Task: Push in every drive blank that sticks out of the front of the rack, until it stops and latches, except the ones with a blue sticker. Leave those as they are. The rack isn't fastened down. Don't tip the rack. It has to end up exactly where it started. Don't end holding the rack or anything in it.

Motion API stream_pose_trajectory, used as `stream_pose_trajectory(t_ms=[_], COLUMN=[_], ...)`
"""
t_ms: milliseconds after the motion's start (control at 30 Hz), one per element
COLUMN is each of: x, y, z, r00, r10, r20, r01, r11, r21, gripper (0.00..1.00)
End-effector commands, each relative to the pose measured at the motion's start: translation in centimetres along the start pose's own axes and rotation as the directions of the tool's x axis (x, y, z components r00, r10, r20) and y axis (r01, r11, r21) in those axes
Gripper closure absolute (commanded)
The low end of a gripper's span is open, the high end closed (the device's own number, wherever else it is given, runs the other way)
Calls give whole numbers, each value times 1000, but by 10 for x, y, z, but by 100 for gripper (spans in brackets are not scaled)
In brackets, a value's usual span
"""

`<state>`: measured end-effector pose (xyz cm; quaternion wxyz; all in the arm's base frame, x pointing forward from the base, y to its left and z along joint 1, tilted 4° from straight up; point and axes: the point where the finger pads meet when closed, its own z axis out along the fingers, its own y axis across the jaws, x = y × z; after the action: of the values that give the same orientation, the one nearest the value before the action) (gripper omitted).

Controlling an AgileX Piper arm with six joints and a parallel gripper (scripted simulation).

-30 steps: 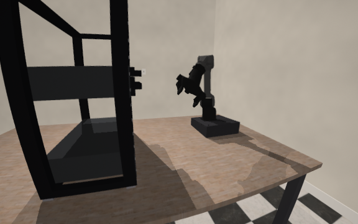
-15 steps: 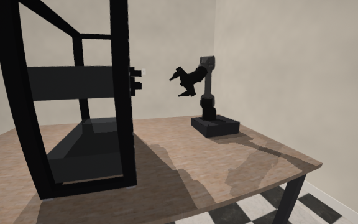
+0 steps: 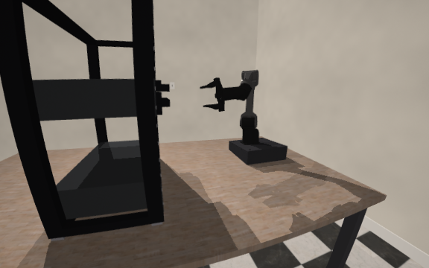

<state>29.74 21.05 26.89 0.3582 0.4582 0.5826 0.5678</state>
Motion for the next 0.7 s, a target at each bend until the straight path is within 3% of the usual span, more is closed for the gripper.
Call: stream_pose_trajectory(t_ms=[0, 300, 667], x=[-15, -61, -76], y=[4, 12, 14], z=[-8, -32, -41], r00=[998, 974, 958], r10=[-31, -121, -149], r20=[47, 193, 244], r01=[33, 141, 179], r11=[999, 986, 978], r21=[-30, -91, -103], gripper=[0, 0, 0])
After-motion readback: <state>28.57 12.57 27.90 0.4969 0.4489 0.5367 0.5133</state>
